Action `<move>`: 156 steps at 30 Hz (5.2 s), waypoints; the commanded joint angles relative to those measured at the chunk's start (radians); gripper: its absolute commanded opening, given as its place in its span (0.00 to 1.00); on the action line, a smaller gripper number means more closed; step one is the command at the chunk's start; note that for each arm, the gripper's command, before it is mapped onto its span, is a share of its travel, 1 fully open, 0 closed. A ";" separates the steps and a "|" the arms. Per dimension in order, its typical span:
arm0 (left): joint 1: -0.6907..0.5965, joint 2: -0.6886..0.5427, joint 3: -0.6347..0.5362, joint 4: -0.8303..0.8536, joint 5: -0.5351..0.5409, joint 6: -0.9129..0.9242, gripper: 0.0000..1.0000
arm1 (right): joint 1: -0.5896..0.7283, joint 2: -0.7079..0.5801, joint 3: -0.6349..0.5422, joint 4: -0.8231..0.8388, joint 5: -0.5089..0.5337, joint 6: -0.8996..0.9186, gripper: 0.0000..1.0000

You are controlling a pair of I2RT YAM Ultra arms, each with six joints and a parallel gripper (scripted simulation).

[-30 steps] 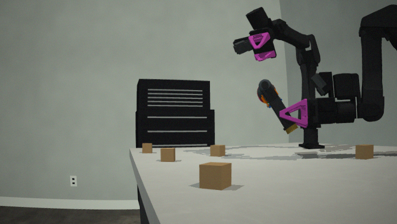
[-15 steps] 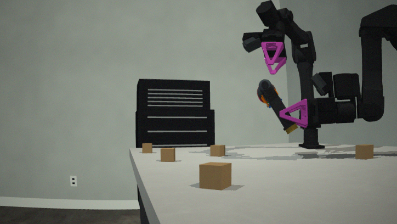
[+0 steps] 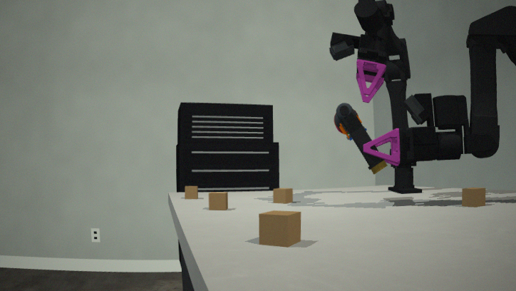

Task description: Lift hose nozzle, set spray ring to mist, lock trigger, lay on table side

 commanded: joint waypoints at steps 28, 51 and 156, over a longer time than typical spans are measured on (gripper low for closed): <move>-0.005 -0.035 0.043 0.110 0.000 -0.010 0.35 | -0.020 -0.048 -0.084 0.091 0.022 -0.015 0.38; -0.005 -0.035 0.042 0.110 0.000 -0.010 0.35 | -0.042 -0.018 -0.208 0.232 0.016 -0.034 0.38; -0.010 -0.039 0.039 0.110 0.005 -0.003 0.35 | 0.008 0.092 -0.049 0.255 0.014 -0.033 0.38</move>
